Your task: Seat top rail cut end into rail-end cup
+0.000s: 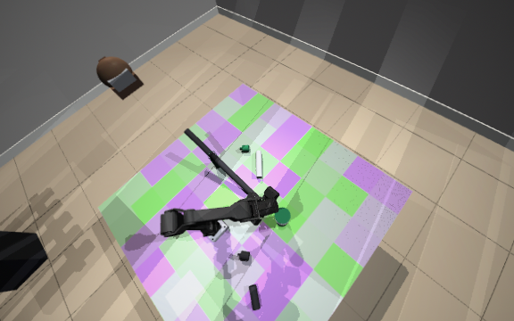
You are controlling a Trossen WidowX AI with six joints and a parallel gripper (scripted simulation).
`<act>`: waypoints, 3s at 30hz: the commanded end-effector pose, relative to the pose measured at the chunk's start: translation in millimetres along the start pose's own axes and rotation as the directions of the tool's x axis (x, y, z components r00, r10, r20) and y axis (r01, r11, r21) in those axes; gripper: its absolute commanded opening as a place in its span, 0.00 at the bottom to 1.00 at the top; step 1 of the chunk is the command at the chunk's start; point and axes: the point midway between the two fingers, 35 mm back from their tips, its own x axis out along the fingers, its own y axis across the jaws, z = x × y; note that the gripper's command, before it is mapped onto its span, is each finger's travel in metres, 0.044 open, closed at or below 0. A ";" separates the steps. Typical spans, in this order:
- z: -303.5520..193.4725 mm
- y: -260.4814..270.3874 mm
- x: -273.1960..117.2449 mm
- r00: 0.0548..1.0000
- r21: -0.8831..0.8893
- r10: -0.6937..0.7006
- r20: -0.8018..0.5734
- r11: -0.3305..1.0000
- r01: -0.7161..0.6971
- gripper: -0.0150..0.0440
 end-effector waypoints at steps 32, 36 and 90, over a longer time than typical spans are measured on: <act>100.3 -46.3 -69.8 1.000 0.699 0.012 0.016 0.715 -0.020 1.00; 123.3 -51.2 -88.3 1.000 0.876 0.010 0.021 0.482 -0.023 1.00; 203.8 -26.8 -25.9 0.870 0.008 0.492 0.018 0.871 -0.492 1.00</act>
